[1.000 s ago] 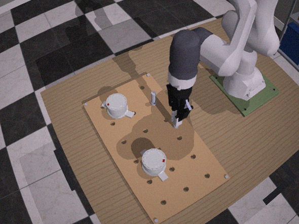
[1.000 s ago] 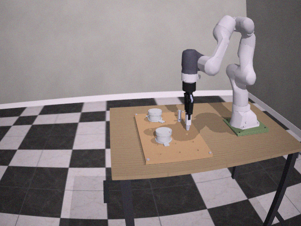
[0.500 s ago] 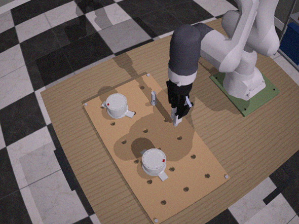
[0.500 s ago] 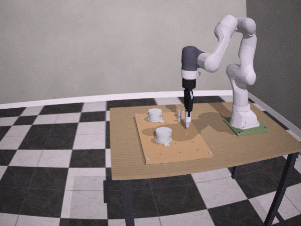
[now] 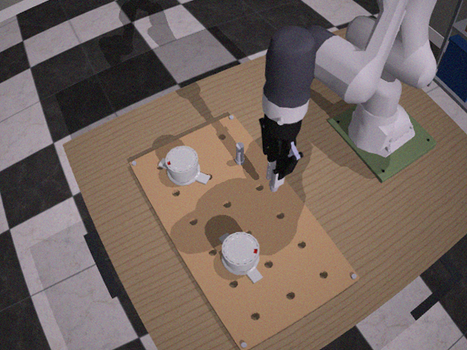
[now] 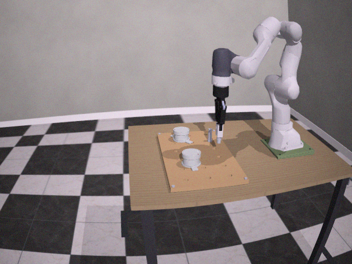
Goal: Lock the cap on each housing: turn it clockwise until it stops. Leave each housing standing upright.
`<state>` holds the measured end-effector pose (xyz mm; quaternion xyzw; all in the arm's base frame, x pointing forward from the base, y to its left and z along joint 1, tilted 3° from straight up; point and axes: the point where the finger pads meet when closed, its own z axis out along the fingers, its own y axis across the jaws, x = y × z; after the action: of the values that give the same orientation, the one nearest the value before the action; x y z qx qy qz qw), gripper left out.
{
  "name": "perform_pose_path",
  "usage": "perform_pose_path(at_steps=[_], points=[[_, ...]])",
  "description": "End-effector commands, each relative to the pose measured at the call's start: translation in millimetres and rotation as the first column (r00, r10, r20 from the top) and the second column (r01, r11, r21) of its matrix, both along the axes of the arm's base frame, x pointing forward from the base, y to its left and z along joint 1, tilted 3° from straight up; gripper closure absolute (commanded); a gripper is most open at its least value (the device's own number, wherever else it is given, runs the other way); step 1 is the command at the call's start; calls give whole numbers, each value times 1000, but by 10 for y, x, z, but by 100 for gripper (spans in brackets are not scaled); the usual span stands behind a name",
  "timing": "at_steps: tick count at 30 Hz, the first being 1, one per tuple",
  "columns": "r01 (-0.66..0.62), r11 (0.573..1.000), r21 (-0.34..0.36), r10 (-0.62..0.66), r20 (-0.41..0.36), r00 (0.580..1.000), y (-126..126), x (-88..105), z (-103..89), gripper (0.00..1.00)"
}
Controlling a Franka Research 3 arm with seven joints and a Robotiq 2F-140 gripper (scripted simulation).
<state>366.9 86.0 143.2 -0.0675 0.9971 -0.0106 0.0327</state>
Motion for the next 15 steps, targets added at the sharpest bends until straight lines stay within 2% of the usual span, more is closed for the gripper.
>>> perform_pose_path(at_steps=[1, 15], points=[[0, 1000, -2, 0, -11, 1000, 5, -41, 65, 90], [0, 1000, -2, 0, -11, 1000, 11, -57, 346, 90]])
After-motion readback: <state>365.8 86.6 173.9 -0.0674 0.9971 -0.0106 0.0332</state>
